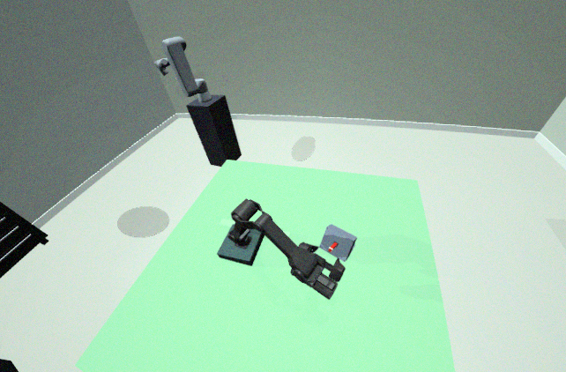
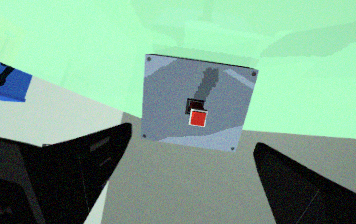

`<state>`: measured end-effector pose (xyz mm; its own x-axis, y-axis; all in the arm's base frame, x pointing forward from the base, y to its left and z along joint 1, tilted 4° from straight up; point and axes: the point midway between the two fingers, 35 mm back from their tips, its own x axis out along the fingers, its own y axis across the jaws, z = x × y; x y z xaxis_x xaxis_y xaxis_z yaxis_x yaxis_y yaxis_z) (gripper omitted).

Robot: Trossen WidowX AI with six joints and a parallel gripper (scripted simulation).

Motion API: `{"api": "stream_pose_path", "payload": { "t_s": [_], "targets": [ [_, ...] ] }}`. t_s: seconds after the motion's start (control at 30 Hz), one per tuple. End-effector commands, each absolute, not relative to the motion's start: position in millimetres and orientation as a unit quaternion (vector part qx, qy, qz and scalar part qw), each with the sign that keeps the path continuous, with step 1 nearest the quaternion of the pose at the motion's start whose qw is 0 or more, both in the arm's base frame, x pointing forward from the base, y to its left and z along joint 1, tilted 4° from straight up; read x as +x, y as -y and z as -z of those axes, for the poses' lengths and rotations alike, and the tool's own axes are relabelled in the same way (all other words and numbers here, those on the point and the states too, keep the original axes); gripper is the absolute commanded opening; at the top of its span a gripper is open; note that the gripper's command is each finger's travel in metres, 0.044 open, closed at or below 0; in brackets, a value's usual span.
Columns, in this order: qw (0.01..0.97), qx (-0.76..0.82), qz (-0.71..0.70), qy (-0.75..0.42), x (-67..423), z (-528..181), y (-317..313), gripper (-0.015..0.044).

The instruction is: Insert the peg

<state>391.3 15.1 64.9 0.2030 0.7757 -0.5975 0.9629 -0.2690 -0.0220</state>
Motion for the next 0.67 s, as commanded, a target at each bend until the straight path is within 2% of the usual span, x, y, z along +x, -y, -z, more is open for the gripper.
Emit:
{"api": "stream_pose_path", "payload": {
  "t_s": [0.0, 0.63],
  "targets": [
    [0.183, 0.755, 0.254, -0.577, 390.8, -69.7, -9.8, 0.044],
    [0.182, 0.755, 0.253, -0.577, 383.7, -83.7, 12.1, 0.044]
  ]
}}
